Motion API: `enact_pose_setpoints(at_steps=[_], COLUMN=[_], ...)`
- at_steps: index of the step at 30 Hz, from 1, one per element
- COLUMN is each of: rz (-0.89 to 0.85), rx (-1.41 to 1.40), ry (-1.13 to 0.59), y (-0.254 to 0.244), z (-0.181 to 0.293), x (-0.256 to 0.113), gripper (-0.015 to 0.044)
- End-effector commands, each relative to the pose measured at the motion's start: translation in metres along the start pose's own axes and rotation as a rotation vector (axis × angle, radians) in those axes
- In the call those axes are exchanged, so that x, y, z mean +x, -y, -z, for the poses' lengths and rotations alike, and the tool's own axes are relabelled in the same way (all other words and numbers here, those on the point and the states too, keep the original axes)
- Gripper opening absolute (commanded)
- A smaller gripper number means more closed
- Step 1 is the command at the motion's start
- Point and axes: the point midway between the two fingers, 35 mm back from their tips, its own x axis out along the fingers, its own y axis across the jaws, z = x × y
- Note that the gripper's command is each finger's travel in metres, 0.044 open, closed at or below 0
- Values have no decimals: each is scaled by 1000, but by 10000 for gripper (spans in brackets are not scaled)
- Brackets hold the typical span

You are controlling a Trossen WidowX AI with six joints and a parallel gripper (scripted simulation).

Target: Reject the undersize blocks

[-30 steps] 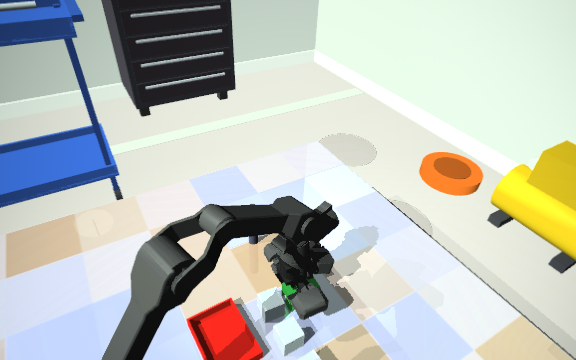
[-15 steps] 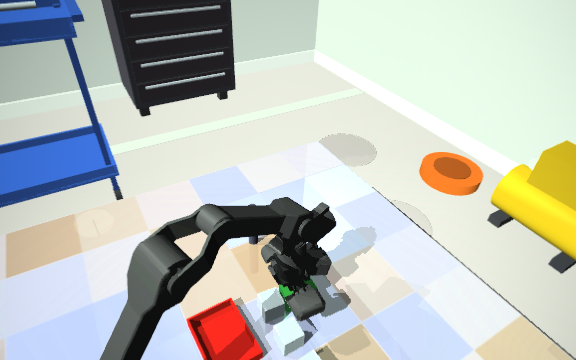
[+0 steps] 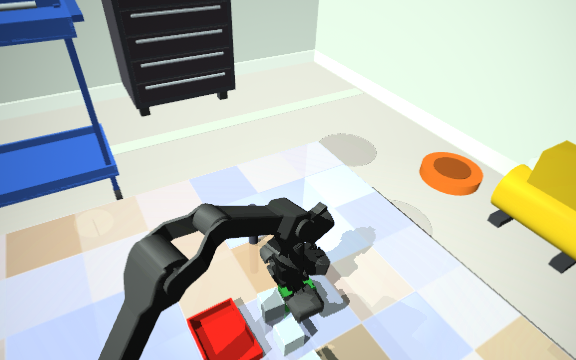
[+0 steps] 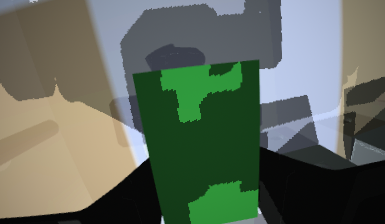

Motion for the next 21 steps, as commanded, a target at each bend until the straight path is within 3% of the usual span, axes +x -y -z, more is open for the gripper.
enact_pose_setpoints(at_steps=[1,21], rz=[0,-2], rx=[0,5], ry=[-1,7], y=[0,0], z=[0,-9], x=[0,-4], gripper=[0,0])
